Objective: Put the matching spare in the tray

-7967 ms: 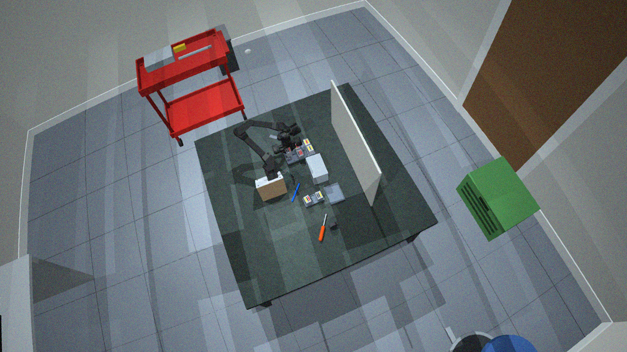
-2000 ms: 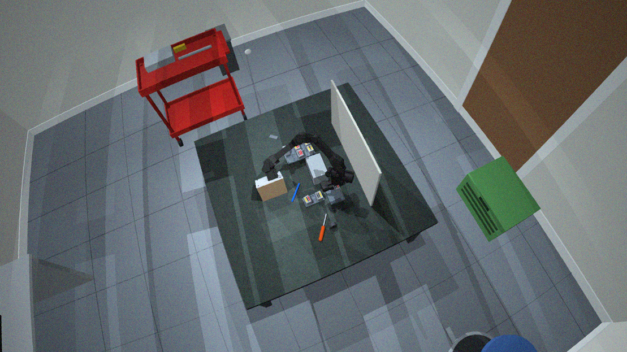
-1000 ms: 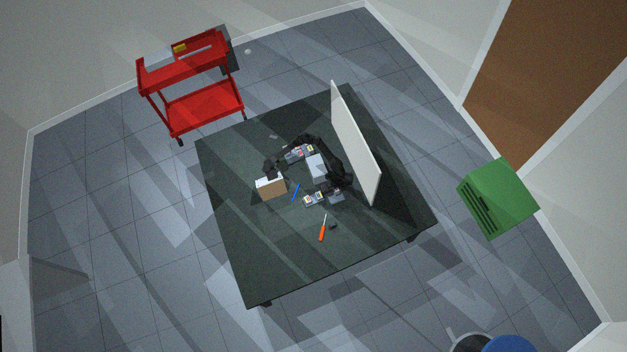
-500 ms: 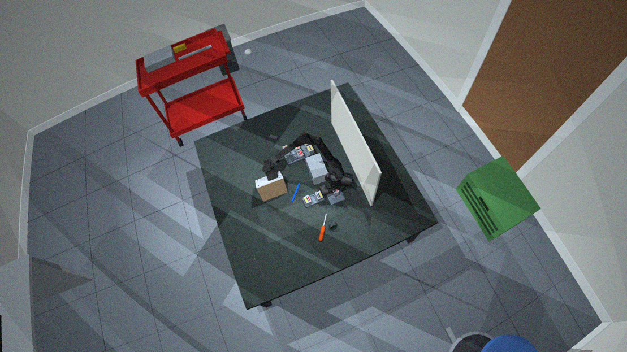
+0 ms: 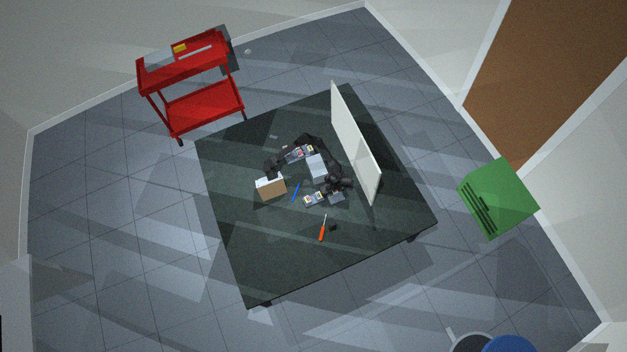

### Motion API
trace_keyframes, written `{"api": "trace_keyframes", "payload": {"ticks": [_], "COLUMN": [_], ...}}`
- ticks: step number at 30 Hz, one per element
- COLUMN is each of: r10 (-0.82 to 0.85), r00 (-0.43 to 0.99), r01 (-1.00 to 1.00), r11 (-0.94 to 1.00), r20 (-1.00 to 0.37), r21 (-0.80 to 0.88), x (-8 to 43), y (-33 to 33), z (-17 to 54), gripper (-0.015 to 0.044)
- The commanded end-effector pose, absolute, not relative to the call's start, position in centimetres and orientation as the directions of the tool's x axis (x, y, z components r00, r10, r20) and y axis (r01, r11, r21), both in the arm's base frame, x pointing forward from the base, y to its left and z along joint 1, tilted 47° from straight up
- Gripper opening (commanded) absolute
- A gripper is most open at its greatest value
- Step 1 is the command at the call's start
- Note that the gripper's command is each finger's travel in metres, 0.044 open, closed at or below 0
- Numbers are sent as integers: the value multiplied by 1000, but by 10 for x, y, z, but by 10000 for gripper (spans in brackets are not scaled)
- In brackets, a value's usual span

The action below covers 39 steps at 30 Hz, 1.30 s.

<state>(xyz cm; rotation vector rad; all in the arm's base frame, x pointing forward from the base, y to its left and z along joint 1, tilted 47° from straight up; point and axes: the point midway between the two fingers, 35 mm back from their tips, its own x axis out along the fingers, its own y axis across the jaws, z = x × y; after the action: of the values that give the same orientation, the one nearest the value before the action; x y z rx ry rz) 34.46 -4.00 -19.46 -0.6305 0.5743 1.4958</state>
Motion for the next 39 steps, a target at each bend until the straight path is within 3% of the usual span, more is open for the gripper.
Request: {"api": "trace_keyframes", "payload": {"ticks": [1,12,20,39], "r10": [718,718,718,715], "r00": [5,5,7,30], "r01": [-999,-999,-1000,-999], "r11": [-22,-22,-16,3], "r20": [-696,-696,-696,-698], "r21": [-29,-29,-26,-39], "x": [345,345,344,346], "y": [-41,-41,-116,-120], "z": [-194,-194,-124,-124], "gripper": [158,440,440,440]}}
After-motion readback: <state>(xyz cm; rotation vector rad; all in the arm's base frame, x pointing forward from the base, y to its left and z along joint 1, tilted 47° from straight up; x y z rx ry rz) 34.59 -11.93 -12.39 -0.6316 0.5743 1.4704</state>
